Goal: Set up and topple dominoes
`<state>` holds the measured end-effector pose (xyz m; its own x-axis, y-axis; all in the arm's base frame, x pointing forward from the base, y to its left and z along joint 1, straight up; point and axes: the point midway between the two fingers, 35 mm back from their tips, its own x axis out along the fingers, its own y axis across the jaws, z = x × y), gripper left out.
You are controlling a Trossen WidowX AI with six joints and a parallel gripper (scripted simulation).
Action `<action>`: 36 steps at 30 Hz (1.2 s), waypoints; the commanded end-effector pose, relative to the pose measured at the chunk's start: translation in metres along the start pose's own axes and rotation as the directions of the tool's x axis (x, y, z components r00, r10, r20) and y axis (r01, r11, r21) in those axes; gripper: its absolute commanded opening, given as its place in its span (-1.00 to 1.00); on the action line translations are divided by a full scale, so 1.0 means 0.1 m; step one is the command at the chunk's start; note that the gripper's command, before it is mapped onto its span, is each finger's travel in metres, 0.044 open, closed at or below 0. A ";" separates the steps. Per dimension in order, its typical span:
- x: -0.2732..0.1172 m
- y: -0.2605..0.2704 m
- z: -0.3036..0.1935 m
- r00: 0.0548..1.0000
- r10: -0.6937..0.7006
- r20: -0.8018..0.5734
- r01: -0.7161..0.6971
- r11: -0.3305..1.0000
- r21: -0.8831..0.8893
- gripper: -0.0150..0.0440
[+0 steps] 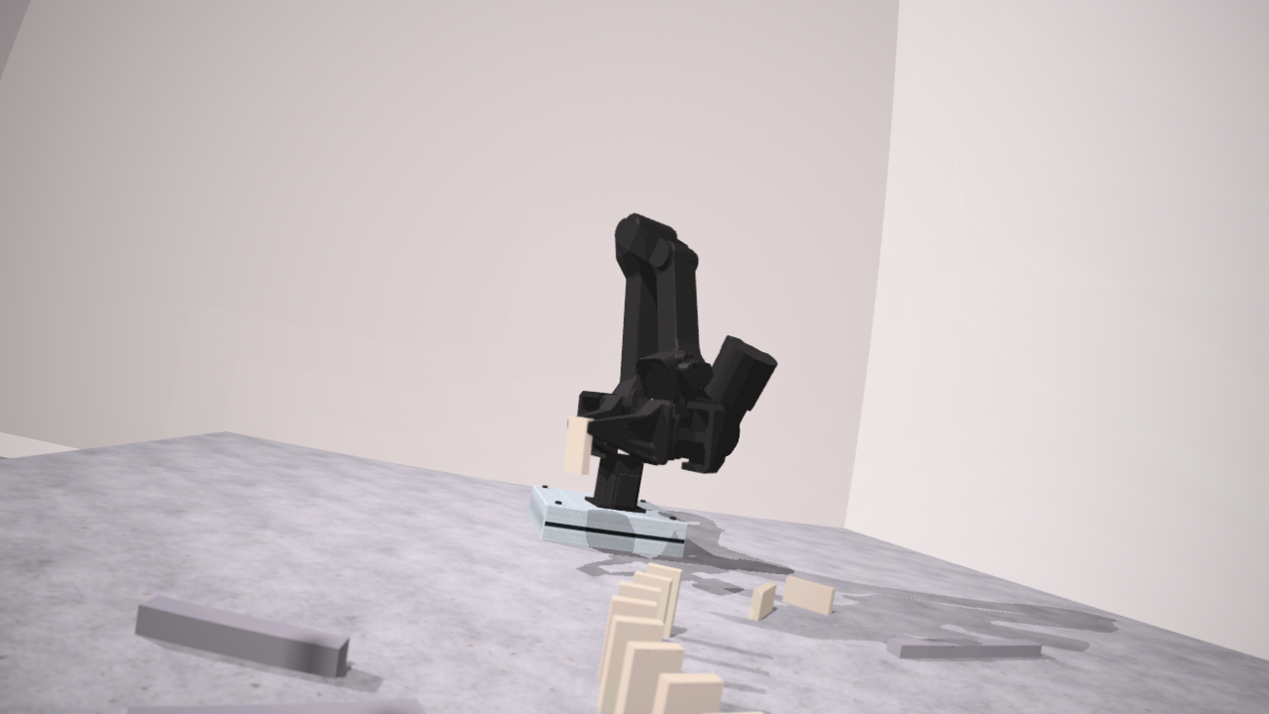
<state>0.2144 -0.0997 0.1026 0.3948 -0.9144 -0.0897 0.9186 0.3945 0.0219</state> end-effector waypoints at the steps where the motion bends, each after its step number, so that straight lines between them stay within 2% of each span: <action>1: 0.01 0.01 -0.07 1.000 -0.002 -0.003 0.002 1.000 -0.002 -0.13; 36: 0.09 0.00 -0.58 1.000 -0.020 -0.019 0.020 1.000 0.013 -0.13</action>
<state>0.2190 -0.1020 0.0491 0.3762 -0.9206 -0.1051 0.9265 0.3745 0.0360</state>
